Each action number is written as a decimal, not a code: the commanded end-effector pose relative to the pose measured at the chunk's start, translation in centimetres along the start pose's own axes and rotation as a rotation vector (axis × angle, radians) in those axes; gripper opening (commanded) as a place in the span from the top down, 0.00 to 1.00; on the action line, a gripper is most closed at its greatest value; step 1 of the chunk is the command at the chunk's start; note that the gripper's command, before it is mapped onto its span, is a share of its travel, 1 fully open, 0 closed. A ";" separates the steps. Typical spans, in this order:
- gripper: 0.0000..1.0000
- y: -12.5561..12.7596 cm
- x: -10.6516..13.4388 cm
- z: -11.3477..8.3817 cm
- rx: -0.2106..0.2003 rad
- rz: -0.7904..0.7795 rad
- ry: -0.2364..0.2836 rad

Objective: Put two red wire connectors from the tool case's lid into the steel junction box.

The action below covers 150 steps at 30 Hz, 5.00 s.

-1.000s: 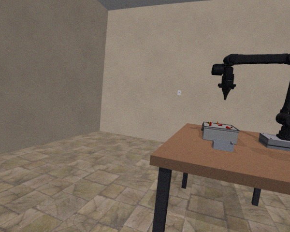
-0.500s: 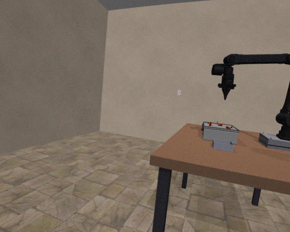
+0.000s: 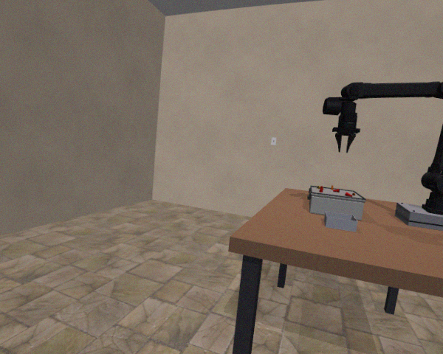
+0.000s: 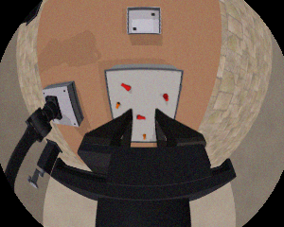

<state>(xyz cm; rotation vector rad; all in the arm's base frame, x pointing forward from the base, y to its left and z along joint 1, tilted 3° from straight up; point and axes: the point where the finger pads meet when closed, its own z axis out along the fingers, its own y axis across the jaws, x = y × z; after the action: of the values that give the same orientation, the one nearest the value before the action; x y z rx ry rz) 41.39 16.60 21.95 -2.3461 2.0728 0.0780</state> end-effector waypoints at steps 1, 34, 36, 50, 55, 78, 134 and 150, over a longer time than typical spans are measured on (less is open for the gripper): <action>0.71 -3.3 1.1 -0.1 0.063 0.000 -0.013; 0.71 -7.5 6.4 15.9 0.034 0.013 -0.005; 0.71 -7.3 6.6 16.4 0.025 0.017 -0.004; 0.71 -8.6 6.7 14.0 0.075 0.023 -0.009; 0.71 -8.7 6.7 14.0 0.076 0.024 -0.009; 0.71 -8.9 6.7 15.0 0.052 0.026 -0.007; 0.90 -7.7 6.5 16.5 0.048 0.025 -0.007; 0.90 -7.8 6.5 16.1 0.050 0.025 -0.007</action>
<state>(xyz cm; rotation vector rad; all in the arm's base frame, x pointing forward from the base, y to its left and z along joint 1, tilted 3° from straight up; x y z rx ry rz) 48.33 11.24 3.09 -2.3127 2.1099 0.0753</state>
